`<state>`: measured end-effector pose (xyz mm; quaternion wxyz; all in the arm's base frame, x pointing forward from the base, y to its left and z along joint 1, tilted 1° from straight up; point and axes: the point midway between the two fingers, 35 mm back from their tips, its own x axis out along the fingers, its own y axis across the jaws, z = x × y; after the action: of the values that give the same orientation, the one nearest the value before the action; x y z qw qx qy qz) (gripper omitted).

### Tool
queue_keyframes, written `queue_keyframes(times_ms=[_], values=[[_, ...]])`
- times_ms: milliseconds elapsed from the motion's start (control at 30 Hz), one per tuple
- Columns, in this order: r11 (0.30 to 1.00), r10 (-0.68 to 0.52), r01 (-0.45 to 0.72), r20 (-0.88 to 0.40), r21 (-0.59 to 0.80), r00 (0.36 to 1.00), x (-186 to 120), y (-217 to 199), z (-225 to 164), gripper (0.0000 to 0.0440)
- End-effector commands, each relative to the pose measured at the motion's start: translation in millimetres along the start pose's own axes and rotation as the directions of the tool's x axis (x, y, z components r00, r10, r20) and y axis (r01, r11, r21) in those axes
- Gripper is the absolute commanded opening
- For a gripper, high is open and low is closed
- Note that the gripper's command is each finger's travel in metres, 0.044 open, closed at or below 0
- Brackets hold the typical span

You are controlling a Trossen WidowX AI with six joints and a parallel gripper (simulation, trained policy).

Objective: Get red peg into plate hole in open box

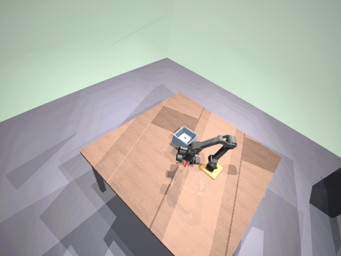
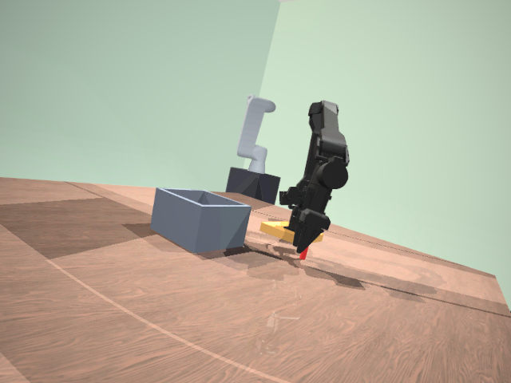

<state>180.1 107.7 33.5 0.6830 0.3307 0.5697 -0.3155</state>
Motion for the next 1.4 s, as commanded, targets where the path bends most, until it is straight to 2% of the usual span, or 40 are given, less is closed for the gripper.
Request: queue_keyframes(times_ms=[0, 300, 333, 900, 1167, 1367], values=[[1.0, -0.011, 0.012, -0.034, 0.027, 0.999, 5, -3, -4, 0.0242], [0.999, -0.014, 0.018, -0.115, 0.036, 0.993, 3, -2, -8, 0.0007], [0.999, -0.015, 0.019, -0.123, 0.037, 0.992, 2, -2, -7, 0.0], [0.994, 0.073, -0.07, 0.041, -0.083, 0.996, -59, 14, 42, 0.0], [0.992, 0.093, -0.083, 0.108, -0.092, 0.99, -88, 20, 74, 0.0], [0.994, 0.092, -0.083, 0.145, -0.064, 0.985, -95, 22, 102, 0.0]])
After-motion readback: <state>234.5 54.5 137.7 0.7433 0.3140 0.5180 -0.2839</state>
